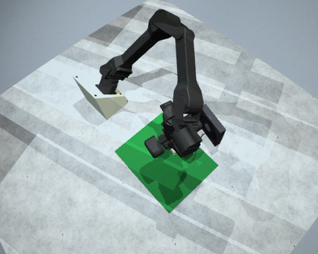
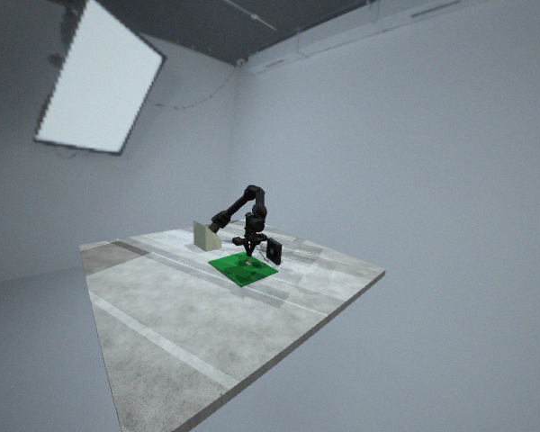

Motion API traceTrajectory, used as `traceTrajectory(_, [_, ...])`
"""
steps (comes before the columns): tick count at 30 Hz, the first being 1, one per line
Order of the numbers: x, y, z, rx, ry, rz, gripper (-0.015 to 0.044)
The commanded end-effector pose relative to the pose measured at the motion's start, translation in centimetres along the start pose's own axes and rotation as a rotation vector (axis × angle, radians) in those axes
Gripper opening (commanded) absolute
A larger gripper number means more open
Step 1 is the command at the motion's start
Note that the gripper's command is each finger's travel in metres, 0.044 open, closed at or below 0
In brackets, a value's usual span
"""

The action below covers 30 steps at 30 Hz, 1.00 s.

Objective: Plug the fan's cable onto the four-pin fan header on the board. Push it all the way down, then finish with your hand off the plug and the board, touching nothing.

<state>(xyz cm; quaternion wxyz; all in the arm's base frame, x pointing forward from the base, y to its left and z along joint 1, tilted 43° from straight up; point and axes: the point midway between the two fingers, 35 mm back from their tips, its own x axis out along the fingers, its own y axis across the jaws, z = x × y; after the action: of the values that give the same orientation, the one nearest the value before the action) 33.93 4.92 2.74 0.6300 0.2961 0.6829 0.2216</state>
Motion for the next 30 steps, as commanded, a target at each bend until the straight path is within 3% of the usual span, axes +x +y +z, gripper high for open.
traceTrajectory(1, [0.6,0.0,0.1,-0.007,0.000,-0.004,0.0000])
traceTrajectory(4, [2.1,0.0,0.1,-0.007,0.000,-0.003,0.0000])
traceTrajectory(30, [2.2,0.1,-0.2,0.013,0.000,-0.003,0.0000])
